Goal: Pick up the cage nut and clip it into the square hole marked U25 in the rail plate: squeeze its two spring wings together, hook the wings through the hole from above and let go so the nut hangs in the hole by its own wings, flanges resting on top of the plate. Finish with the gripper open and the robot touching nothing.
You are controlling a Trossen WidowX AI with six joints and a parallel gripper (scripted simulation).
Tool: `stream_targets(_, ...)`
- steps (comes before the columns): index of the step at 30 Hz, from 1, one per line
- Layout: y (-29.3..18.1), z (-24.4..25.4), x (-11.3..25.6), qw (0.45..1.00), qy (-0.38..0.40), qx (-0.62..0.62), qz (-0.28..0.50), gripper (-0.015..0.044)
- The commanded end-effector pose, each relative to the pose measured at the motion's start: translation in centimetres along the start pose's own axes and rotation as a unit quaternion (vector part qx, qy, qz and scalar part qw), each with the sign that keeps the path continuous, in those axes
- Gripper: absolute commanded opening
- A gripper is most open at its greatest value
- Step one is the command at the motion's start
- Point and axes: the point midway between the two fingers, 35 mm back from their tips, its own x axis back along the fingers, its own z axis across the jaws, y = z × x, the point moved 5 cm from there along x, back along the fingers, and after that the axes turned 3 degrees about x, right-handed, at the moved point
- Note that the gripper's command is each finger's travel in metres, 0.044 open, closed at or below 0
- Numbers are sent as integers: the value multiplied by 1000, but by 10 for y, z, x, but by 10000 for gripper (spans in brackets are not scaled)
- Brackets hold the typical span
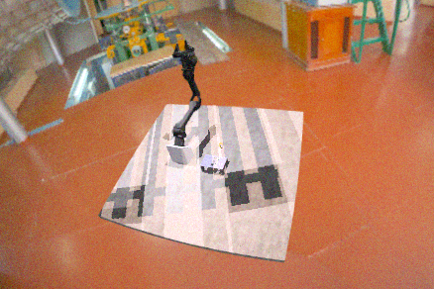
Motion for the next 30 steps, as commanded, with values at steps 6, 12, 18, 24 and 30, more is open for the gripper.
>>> stream_targets(6, 72, 100, 2, 962, 165, -160, -148, 440)
stream_targets(12, 135, 144, 31, 897, 273, -246, -247, 440)
stream_targets(18, 200, 171, 78, 806, 371, -304, -346, 440)
stream_targets(24, 259, 181, 138, 701, 455, -330, -438, 440)
stream_targets(30, 300, 172, 199, 587, 521, -353, -509, 440)
